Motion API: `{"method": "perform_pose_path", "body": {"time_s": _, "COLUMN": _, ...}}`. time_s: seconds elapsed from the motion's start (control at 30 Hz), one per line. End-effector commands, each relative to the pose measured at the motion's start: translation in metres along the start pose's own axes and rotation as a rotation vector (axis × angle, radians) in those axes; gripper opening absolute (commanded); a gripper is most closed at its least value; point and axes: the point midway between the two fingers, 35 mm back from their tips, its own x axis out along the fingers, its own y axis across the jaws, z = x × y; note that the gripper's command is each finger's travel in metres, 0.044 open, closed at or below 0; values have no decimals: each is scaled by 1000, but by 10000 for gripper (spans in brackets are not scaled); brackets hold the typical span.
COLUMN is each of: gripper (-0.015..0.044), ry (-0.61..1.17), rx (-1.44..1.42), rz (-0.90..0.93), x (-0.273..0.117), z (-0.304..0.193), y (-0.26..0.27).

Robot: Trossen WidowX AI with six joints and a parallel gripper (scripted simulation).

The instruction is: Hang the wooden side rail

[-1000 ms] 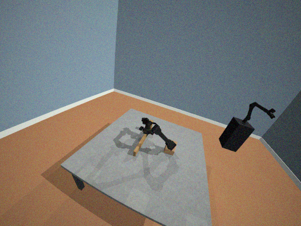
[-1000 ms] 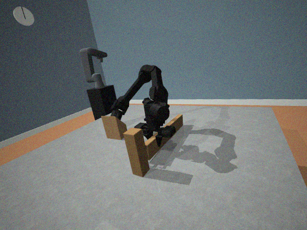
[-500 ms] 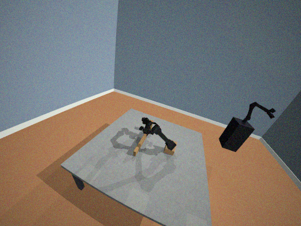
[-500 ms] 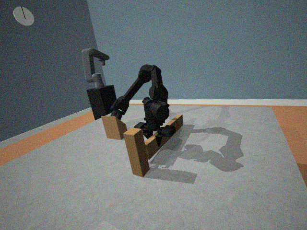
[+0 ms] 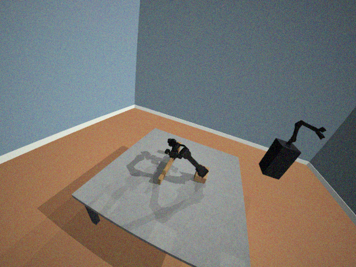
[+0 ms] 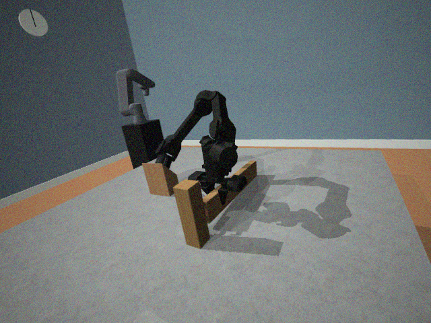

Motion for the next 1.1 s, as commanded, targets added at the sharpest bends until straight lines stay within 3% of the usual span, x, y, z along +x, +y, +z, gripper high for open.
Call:
{"method": "perform_pose_path", "body": {"time_s": 0.0, "gripper": 0, "ry": 4, "rx": -3, "rz": -17, "x": -6, "z": -2, "y": -3}}
{"method": "perform_pose_path", "body": {"time_s": 1.07, "gripper": 0, "ry": 4, "rx": -3, "rz": -17, "x": -5, "z": -5, "y": -6}}
